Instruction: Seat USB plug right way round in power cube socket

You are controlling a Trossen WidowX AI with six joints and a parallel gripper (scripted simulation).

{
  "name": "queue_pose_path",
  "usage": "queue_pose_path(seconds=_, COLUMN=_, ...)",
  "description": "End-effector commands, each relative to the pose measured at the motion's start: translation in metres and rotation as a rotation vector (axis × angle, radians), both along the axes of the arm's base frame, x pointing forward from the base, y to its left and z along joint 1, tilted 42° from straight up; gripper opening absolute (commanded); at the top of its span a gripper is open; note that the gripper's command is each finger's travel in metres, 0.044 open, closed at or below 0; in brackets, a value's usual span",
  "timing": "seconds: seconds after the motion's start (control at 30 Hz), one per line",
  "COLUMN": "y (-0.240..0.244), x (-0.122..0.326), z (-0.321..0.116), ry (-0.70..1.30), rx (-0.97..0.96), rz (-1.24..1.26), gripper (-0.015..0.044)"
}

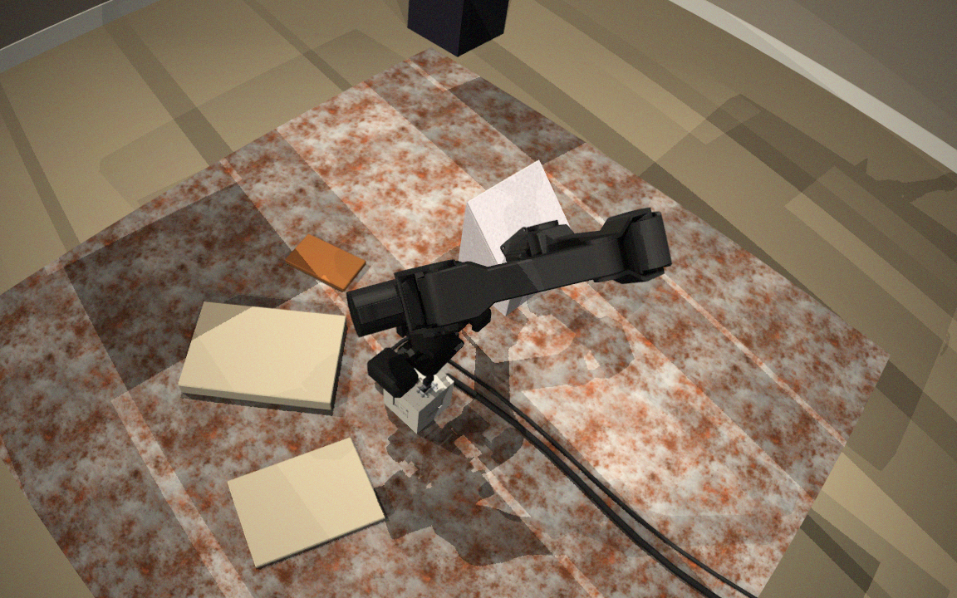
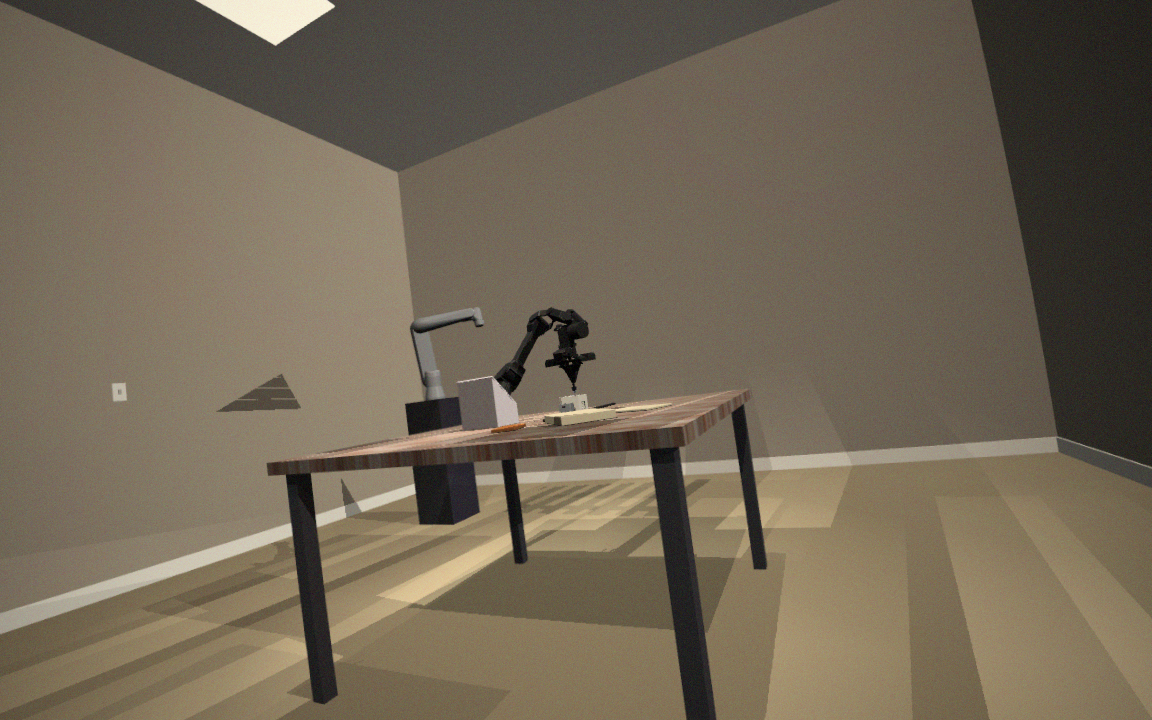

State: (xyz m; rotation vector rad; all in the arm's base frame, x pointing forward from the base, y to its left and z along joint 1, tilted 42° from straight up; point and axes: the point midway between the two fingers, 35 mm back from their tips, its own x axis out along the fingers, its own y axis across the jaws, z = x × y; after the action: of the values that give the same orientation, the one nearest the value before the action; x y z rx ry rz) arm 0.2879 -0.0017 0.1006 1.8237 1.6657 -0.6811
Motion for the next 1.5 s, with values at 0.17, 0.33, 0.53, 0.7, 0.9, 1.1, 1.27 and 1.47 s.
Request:
queue_pose_path(seconds=0.17, y=0.0013, x=-0.0001, z=-0.0012, ry=0.003, rx=0.005, rz=-0.003, gripper=0.0000)
queue_pose_path(seconds=0.33, y=0.0017, x=-0.0001, z=-0.0017, ry=0.003, rx=0.005, rz=-0.003, gripper=0.0000)
queue_pose_path(seconds=0.53, y=0.0022, x=0.0000, z=-0.0022, ry=0.003, rx=0.005, rz=-0.003, gripper=0.0000)
queue_pose_path(seconds=0.7, y=0.0026, x=0.0000, z=-0.0026, ry=0.003, rx=0.005, rz=-0.003, gripper=0.0000)
queue_pose_path(seconds=0.9, y=0.0030, x=0.0001, z=-0.0032, ry=0.003, rx=0.005, rz=-0.003, gripper=0.0000)
queue_pose_path(seconds=1.1, y=0.0035, x=0.0002, z=-0.0037, ry=0.003, rx=0.005, rz=-0.003, gripper=0.0000)
queue_pose_path(seconds=1.27, y=0.0039, x=0.0002, z=-0.0042, ry=0.003, rx=0.005, rz=-0.003, gripper=0.0000)
queue_pose_path(seconds=1.47, y=0.0044, x=0.0003, z=-0.0047, ry=0.003, rx=0.005, rz=-0.003, gripper=0.0000)
